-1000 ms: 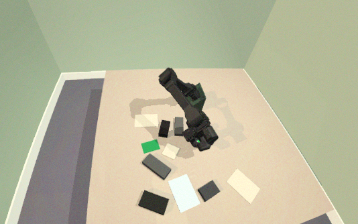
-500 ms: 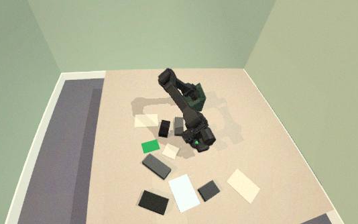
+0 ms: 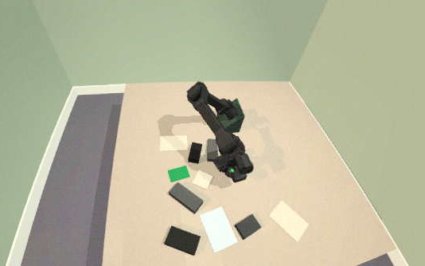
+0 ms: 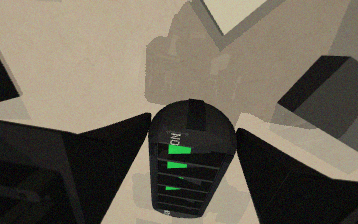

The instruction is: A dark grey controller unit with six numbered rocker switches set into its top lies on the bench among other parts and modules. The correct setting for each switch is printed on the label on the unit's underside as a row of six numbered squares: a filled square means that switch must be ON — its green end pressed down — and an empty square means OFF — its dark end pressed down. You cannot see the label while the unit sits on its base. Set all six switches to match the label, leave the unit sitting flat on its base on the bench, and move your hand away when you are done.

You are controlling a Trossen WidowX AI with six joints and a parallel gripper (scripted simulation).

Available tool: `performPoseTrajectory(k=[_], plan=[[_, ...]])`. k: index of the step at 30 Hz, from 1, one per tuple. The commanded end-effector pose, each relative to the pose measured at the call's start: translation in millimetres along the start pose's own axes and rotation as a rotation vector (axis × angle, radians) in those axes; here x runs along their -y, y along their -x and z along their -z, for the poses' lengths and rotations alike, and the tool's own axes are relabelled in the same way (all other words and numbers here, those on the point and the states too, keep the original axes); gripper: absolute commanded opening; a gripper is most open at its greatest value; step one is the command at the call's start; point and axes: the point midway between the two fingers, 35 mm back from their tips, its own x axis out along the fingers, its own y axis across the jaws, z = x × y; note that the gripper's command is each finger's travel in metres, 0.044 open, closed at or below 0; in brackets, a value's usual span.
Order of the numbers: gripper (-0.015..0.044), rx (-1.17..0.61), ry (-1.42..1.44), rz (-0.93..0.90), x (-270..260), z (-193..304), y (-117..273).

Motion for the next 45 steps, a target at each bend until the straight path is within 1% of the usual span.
performPoseTrajectory(k=[1, 23, 34, 38, 45], plan=[[0.0338, -0.002, 0.013, 0.003, 1, 1, -4], [0.0338, -0.001, 0.013, 0.003, 1, -4, -20], [0.0338, 0.000, 0.000, 0.001, 1, -6, -19], [0.0440, 0.000, 0.001, 0.002, 1, -6, -20], [0.0440, 0.000, 0.001, 0.002, 1, -6, -20]])
